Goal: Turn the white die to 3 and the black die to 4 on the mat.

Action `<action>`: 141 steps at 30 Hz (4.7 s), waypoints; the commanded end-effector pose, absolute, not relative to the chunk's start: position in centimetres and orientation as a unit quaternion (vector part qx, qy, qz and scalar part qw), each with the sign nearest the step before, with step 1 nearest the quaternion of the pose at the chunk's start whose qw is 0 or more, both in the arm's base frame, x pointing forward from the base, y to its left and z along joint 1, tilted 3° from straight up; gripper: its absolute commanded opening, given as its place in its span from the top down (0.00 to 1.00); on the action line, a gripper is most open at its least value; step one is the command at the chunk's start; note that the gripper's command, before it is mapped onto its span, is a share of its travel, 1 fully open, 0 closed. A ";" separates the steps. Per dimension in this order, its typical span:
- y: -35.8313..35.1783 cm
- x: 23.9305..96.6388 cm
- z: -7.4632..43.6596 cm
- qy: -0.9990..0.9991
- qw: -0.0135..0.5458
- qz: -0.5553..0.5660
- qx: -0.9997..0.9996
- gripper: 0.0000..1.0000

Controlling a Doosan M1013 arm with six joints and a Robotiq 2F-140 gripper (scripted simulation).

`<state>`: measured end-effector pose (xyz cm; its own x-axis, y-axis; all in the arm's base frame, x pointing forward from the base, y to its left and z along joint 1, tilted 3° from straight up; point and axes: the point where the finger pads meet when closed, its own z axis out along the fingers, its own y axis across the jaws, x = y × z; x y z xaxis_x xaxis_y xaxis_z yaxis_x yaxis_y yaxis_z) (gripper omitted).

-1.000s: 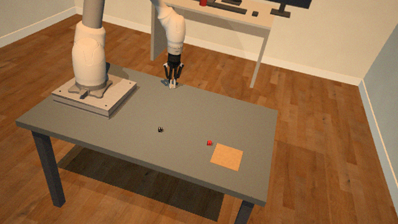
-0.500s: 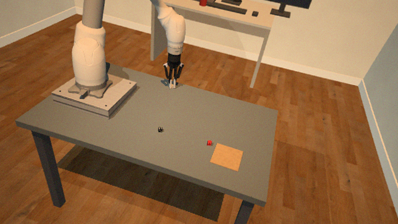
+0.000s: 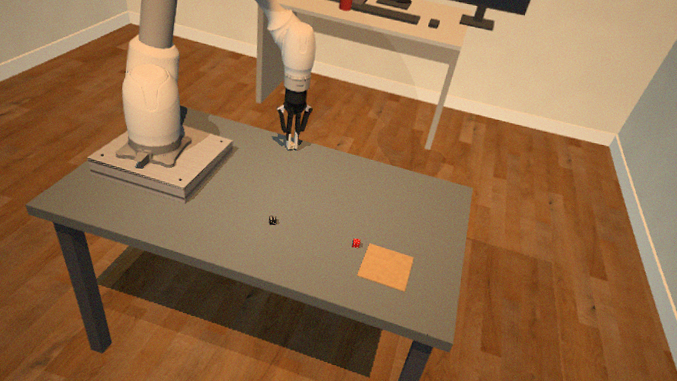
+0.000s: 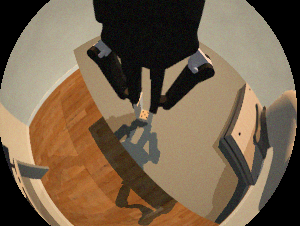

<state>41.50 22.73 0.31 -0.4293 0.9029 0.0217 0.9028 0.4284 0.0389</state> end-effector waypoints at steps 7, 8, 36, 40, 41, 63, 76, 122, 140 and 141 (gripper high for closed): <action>22.7 41.3 4.9 0.845 0.000 0.024 0.535 0.82; 22.7 41.3 5.6 0.845 0.000 0.024 0.535 0.82; 22.6 41.3 9.4 0.879 0.001 0.024 0.477 0.82; 22.7 41.3 9.3 0.925 0.004 0.023 0.378 0.82; 22.7 41.3 9.3 0.929 0.004 0.023 0.368 0.82; 23.1 41.6 8.9 0.998 0.014 0.019 -0.053 0.82; 23.2 41.8 8.7 0.958 0.018 0.016 -0.285 0.82; 22.3 41.0 7.5 0.822 0.280 0.164 -0.468 0.82; 21.5 40.7 7.1 0.741 0.453 0.259 -0.422 0.82; 21.4 40.7 7.1 0.739 0.458 0.261 -0.420 0.82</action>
<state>41.03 21.46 7.45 -0.2641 -0.4337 -0.8615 -0.8592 0.5116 0.0058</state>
